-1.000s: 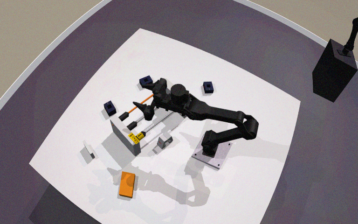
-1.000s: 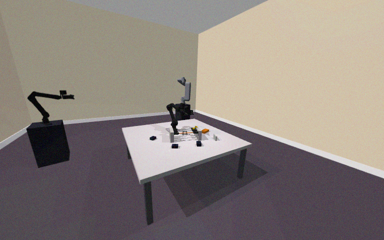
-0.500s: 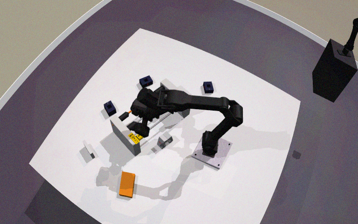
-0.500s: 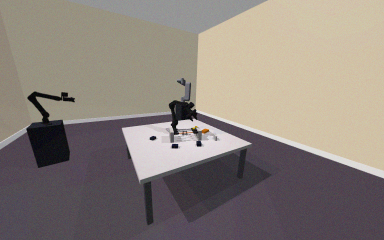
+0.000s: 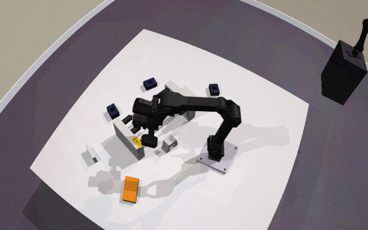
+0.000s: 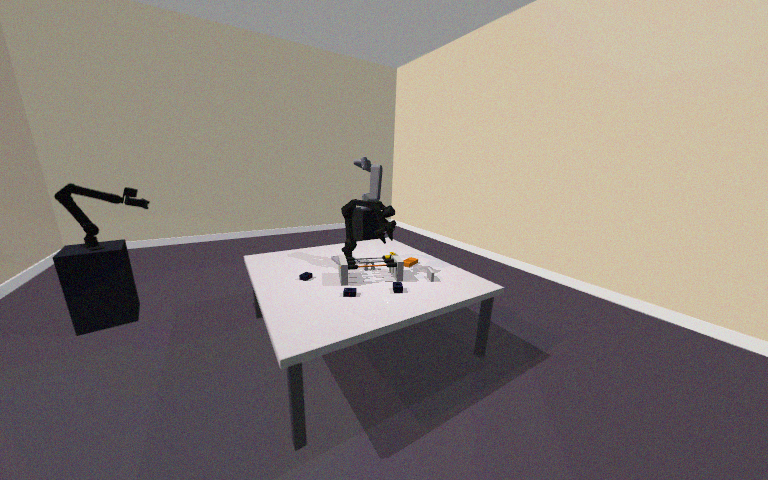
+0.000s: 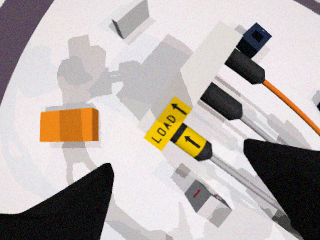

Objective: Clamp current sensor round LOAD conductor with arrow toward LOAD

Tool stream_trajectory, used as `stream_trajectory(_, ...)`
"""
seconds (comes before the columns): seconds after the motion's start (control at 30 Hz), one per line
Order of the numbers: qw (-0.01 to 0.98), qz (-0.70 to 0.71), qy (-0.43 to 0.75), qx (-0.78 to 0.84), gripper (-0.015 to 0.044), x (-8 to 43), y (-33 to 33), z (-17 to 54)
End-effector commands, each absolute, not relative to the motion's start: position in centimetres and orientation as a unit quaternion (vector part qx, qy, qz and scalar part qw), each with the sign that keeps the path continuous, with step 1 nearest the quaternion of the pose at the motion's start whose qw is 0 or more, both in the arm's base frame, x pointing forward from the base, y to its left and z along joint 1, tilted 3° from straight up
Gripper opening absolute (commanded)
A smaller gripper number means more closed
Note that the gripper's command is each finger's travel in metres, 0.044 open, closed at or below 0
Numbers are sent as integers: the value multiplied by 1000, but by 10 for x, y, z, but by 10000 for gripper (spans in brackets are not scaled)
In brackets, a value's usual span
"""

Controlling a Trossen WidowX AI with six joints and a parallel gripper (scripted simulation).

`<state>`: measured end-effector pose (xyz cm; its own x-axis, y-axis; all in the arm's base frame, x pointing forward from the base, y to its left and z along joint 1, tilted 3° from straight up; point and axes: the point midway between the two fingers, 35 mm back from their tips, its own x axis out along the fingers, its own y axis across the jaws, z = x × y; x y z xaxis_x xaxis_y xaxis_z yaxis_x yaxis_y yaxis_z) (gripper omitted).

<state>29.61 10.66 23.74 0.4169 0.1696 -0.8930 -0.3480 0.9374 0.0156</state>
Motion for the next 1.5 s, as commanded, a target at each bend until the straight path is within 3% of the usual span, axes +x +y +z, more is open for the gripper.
stream_trajectory(0.0, 836, 157, 518, -87, 440, 296, 107, 238)
stream_trajectory(0.3, 835, 160, 518, -94, 440, 295, 107, 237)
stream_trajectory(0.43, 798, 232, 510, -221, 440, 288, 95, 224)
stream_trajectory(0.8, 550, 476, 403, -556, 440, 260, 61, 184)
stream_trajectory(1.17, 200, 665, 166, -700, 440, 224, 32, 150)
stream_trajectory(1.47, 178, 673, 147, -703, 440, 222, 30, 148)
